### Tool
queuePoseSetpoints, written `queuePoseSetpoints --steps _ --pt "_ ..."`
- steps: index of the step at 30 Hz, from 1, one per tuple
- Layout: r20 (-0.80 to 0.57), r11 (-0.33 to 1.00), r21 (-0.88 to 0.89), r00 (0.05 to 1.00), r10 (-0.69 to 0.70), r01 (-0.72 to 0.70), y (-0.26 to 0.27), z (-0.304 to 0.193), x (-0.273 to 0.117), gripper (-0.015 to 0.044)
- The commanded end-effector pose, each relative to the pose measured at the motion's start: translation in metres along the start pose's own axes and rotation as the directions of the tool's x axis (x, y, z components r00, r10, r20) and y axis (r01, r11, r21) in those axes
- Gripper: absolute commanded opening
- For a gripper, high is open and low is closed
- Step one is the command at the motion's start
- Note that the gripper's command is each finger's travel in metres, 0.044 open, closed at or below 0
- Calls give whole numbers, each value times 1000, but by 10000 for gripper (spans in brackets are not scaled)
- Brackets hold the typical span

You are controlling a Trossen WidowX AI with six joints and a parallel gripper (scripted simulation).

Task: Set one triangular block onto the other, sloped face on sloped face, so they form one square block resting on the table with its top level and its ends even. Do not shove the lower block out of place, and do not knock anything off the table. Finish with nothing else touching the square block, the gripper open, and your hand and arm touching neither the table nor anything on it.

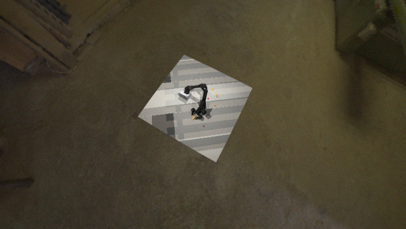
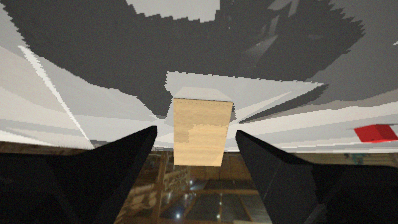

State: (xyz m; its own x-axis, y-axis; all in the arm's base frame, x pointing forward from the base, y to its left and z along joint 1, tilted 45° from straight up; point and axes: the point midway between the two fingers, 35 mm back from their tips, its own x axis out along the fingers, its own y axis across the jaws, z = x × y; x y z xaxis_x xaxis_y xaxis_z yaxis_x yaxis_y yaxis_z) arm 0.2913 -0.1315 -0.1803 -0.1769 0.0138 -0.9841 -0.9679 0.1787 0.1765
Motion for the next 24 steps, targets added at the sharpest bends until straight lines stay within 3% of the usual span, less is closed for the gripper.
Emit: queuePoseSetpoints --steps 1,7,13,18,24 --pt "0 1000 0 1000 0 0 0 0 0 335" --pt "0 1000 0 1000 0 0 0 0 0 177" --pt "0 1000 0 1000 0 0 0 0 0 137" --pt "0 1000 0 1000 0 0 0 -2 -2 6" --pt "-1 1000 0 1000 -1 1 -4 -21 -21 0"
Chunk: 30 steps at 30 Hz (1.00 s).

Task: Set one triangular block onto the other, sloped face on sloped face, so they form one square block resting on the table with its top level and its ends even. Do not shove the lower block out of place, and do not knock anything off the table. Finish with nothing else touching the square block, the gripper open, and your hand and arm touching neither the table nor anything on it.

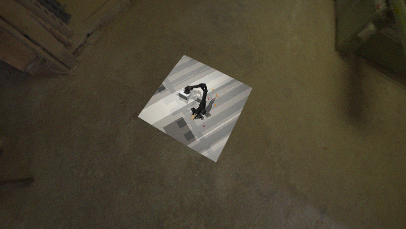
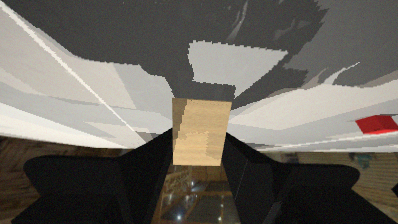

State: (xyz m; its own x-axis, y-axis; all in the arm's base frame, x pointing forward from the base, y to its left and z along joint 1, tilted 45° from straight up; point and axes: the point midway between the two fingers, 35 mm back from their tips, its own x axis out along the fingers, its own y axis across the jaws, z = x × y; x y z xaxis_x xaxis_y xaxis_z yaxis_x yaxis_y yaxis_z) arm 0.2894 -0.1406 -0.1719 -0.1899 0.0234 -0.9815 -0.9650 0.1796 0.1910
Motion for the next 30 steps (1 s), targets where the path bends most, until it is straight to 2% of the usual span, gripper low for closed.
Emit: queuePoseSetpoints --steps 1,14,19,30 --pt "-9 1000 -1 1000 -16 16 -5 -15 -16 0" --pt "-11 1000 0 1000 -16 16 -2 -60 -62 0" --pt "-11 1000 0 1000 -16 16 -2 -62 -64 0" --pt "107 958 283 994 13 -43 -2 -63 -56 0"
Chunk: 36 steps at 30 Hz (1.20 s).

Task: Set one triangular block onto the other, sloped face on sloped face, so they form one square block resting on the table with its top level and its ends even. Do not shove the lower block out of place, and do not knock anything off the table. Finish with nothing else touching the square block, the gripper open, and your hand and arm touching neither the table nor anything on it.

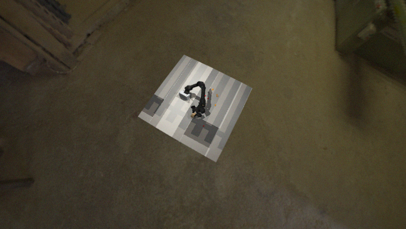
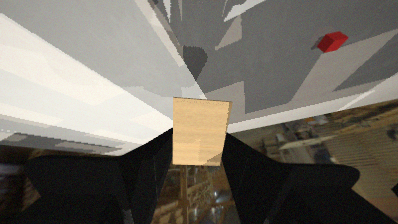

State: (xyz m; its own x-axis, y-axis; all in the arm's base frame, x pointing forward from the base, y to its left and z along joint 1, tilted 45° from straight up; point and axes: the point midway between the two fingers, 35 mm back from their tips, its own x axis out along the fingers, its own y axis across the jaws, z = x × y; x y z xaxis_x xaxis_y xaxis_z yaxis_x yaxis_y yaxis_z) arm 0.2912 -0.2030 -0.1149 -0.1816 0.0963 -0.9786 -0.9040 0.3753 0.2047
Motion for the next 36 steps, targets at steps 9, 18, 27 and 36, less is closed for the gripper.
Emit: queuePoseSetpoints --steps 9,18,27,36 --pt "125 937 336 991 52 -92 -1 -5 5 0" --pt "233 801 562 969 87 -207 -2 -8 7 0" --pt "340 595 730 934 112 -337 -2 -11 7 0" --pt "440 340 823 889 123 -455 -3 -15 7 0"
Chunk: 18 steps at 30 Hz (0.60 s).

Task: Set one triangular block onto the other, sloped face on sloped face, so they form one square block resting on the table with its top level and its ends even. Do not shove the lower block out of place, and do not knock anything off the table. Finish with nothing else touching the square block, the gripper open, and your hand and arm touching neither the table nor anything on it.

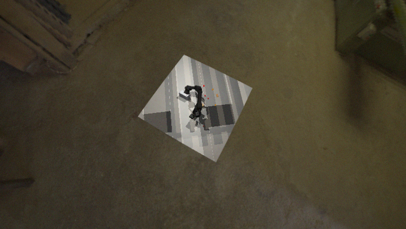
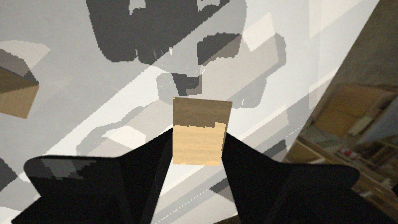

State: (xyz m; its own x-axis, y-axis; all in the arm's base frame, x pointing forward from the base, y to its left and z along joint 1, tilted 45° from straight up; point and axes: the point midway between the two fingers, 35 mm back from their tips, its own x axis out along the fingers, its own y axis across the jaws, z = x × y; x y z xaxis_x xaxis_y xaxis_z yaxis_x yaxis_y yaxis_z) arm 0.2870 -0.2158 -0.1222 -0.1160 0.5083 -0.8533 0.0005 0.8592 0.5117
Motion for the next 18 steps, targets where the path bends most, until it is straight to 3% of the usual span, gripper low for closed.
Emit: queuePoseSetpoints --steps 1,18 --pt "19 992 120 999 45 -47 -2 0 -1 0" --pt "112 784 569 968 224 -247 -7 -2 -8 0"
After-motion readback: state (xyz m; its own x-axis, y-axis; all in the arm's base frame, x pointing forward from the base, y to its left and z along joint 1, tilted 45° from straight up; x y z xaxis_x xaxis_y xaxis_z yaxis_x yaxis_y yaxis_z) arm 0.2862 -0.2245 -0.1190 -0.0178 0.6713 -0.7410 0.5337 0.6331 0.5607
